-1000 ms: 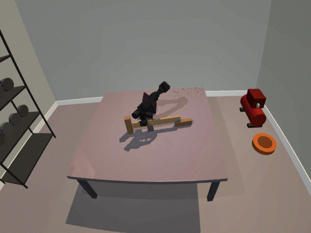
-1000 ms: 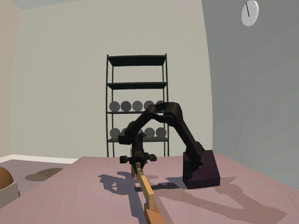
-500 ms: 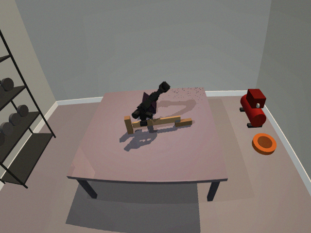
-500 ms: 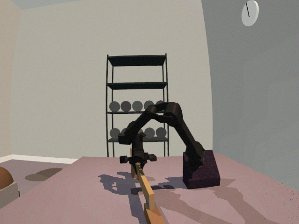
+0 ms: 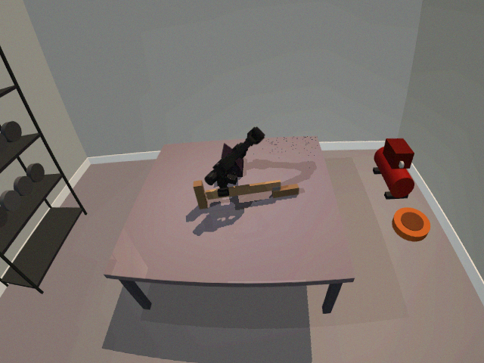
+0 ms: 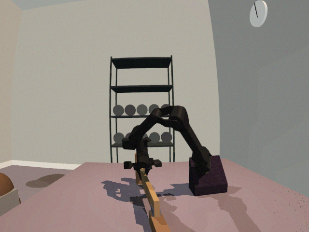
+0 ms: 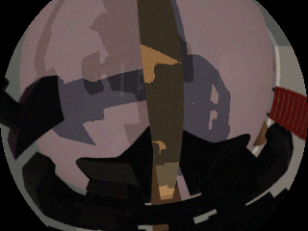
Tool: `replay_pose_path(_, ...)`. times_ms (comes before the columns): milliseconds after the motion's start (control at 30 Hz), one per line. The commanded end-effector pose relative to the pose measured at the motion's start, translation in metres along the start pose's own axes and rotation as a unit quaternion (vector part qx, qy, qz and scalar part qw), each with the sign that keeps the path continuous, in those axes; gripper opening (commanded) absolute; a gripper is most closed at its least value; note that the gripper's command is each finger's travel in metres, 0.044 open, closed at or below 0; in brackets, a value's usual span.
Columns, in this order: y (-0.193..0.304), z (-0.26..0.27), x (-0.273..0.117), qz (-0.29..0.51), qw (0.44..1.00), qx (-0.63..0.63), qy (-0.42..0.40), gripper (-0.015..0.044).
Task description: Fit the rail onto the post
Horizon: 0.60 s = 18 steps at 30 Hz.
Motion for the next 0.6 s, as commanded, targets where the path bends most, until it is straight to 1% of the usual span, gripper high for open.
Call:
replay_pose_path(0,0.0043,-0.0006,-0.0035,0.006,1.0,-0.001,0.004,0.0)
replay_pose_path(567,0.007,0.0001,-0.0031,0.006,1.0,-0.001,0.004,0.0)
Point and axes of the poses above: the point midway between the two fingers, 35 mm back from their tips, its own x axis out along the fingers, its own z axis across the jaws, y = z × x, the point moved 1 cm from there along -x, back along the fingers, and after that the axes turned 15 degrees about -x, right-handed, at the moved point
